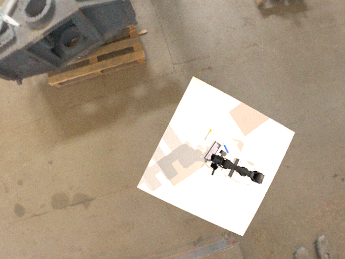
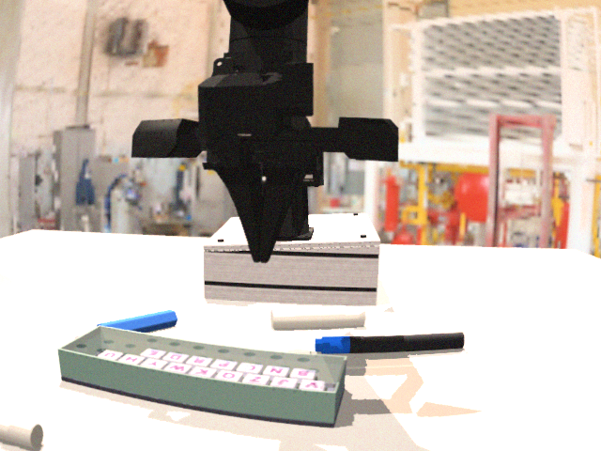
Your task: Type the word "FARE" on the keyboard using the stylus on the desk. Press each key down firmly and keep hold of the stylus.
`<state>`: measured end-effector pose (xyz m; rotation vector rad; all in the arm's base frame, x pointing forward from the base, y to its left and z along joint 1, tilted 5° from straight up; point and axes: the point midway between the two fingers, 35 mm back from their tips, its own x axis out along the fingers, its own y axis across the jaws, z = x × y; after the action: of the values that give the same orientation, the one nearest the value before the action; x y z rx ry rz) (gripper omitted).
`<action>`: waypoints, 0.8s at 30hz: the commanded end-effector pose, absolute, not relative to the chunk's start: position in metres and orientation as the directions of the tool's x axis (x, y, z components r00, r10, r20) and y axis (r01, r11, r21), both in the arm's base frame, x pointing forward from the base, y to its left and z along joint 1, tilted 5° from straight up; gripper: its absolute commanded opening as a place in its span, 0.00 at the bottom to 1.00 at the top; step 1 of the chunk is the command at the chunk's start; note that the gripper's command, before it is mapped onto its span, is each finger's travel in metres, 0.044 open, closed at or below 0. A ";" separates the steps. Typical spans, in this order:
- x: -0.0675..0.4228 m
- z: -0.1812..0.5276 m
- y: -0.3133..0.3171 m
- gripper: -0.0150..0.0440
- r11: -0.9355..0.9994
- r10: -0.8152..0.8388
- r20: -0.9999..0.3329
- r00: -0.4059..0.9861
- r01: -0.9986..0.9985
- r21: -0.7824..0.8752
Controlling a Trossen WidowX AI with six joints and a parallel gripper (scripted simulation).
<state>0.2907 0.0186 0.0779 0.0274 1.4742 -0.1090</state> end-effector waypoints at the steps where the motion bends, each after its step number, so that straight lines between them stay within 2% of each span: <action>1: 0.291 0.078 0.019 0.25 0.995 -0.057 -0.994 0.093 0.090 -0.048; 4: 0.291 0.078 0.019 0.25 0.995 -0.057 -0.994 0.092 0.090 -0.048; 7: 0.290 0.078 0.017 0.39 0.994 -0.057 -0.994 0.098 0.096 -0.048; 10: 0.283 0.075 -0.008 0.51 0.984 -0.070 -0.982 0.174 0.172 -0.040; 18: 0.239 0.058 -0.084 0.51 0.904 -0.210 -0.893 0.397 0.427 -0.023; 24: 0.207 0.046 -0.119 0.51 0.830 -0.338 -0.814 0.473 0.558 -0.020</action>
<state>0.2227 -0.1046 0.0538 0.2547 0.9948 -0.4912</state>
